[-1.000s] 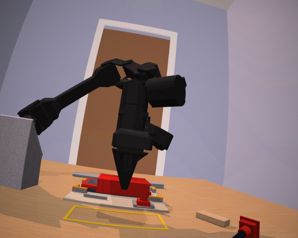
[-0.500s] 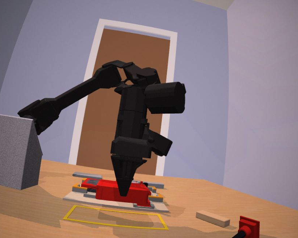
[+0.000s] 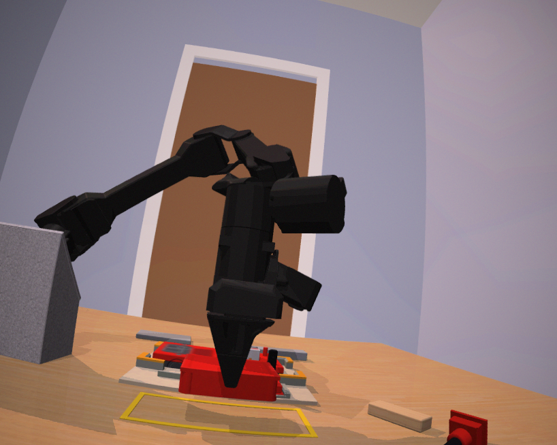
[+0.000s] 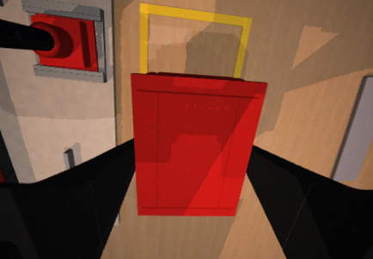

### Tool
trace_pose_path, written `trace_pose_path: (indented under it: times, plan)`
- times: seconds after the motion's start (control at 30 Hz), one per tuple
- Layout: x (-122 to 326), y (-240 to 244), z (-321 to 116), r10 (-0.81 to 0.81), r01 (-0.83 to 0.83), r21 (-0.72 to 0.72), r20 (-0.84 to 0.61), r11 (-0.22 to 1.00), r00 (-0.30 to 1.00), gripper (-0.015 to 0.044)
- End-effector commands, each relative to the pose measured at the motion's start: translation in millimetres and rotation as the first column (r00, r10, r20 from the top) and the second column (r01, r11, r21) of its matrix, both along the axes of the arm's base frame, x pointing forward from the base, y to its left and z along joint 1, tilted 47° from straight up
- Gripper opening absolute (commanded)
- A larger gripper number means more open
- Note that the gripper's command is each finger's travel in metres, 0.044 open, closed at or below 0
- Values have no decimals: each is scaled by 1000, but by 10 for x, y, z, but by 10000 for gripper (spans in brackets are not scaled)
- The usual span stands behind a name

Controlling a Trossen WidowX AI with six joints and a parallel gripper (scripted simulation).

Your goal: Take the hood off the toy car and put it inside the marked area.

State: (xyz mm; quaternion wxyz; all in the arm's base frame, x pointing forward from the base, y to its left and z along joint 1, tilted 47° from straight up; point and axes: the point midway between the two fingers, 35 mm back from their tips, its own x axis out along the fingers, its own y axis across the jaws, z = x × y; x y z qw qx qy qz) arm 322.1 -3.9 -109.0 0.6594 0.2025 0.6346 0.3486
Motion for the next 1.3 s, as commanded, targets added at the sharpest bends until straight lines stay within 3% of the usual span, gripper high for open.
trace_pose_path:
  times: [0.0,1.27]
  plan:
    - [-26,36,-25,-4,4,6,-8,1000,1000,0]
    - [-43,177,-151,-4,4,8,-8,1000,1000,0]
